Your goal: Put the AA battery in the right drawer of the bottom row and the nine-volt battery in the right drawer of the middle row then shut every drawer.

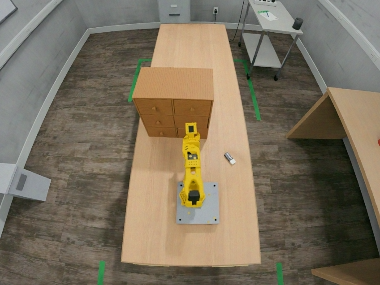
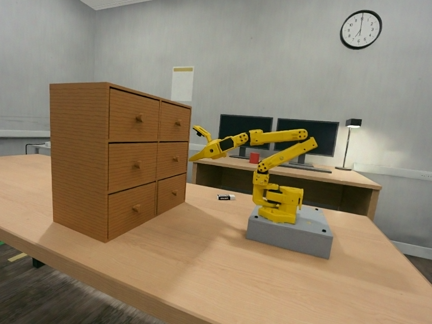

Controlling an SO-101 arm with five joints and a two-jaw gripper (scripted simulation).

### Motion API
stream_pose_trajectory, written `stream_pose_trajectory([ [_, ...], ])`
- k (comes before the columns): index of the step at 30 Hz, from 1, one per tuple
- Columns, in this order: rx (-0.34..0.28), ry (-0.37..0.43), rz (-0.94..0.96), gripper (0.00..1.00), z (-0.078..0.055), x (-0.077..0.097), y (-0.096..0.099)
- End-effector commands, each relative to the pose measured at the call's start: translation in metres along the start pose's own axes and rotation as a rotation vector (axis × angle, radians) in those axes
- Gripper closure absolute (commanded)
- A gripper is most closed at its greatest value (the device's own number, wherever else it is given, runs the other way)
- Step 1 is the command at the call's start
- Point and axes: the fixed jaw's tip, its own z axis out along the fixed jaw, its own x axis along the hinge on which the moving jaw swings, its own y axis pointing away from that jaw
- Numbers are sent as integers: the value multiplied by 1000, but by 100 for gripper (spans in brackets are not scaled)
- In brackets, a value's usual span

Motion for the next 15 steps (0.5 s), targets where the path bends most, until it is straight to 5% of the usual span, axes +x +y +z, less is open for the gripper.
stream_pose_trajectory([
  [1,-8,65,-14,79,-3,10,2],
  [15,-7,276,-20,79,-19,33,1],
])
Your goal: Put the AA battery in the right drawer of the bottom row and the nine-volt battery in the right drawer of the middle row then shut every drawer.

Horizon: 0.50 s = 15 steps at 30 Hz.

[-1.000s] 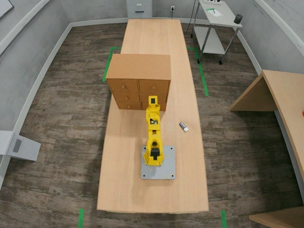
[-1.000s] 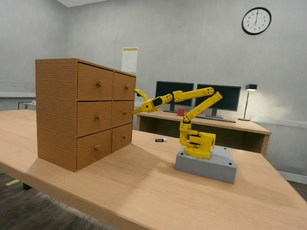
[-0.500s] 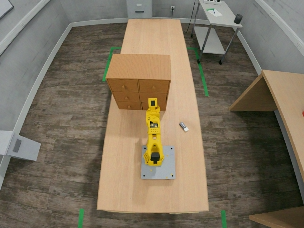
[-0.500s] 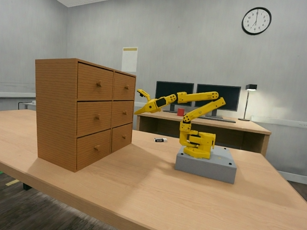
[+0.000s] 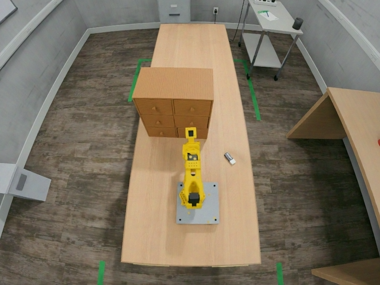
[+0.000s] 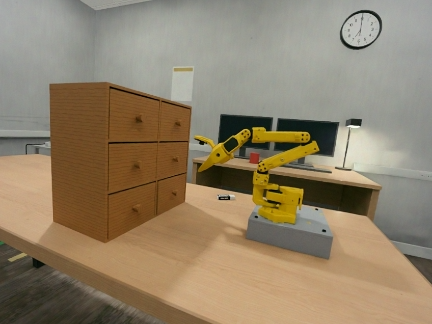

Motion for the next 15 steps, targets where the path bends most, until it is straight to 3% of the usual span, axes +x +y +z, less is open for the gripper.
stream_pose_trajectory([
  [1,-2,19,-11,79,-6,-1,0],
  [15,-5,265,-16,79,-29,32,0],
])
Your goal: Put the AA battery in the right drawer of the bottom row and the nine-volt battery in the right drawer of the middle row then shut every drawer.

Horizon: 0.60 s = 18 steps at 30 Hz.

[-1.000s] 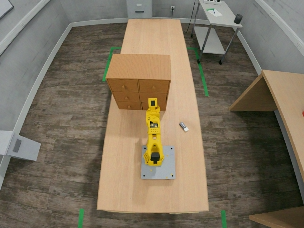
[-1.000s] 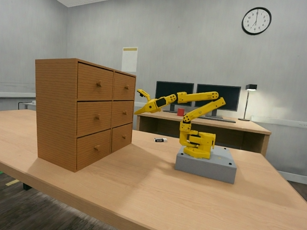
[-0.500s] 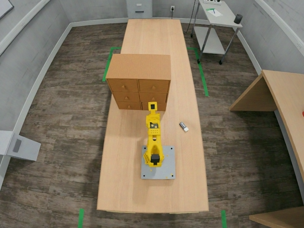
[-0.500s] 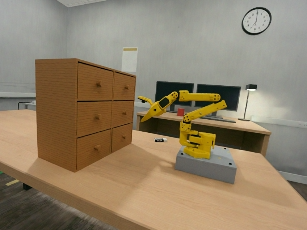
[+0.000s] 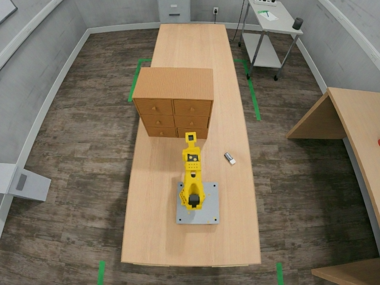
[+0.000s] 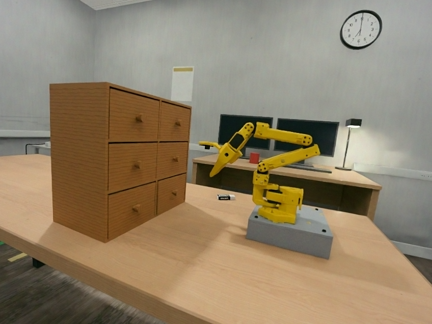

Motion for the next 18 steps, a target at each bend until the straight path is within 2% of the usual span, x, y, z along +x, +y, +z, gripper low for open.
stream_pose_trajectory([
  [1,2,29,-6,79,-8,4,-1],
  [4,1,60,-6,79,-11,9,-1],
  [18,1,60,-6,79,-11,9,-1],
])
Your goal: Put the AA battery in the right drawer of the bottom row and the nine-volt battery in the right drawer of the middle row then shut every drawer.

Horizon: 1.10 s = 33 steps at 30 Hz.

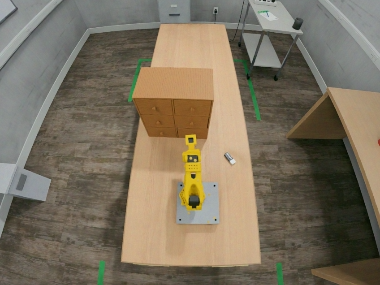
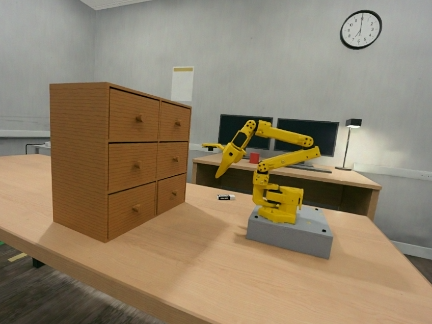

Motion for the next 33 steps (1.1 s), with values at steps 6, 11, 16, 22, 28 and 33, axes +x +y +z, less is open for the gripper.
stream_pose_trajectory([
  [6,-18,136,-36,76,-1,5,4],
  [11,-35,294,-73,72,1,14,9],
  [16,-48,453,-111,69,3,22,13],
  [22,-51,498,-122,67,4,24,14],
  [28,-51,498,-122,63,4,24,14],
  [33,-51,498,-122,60,4,24,14],
])
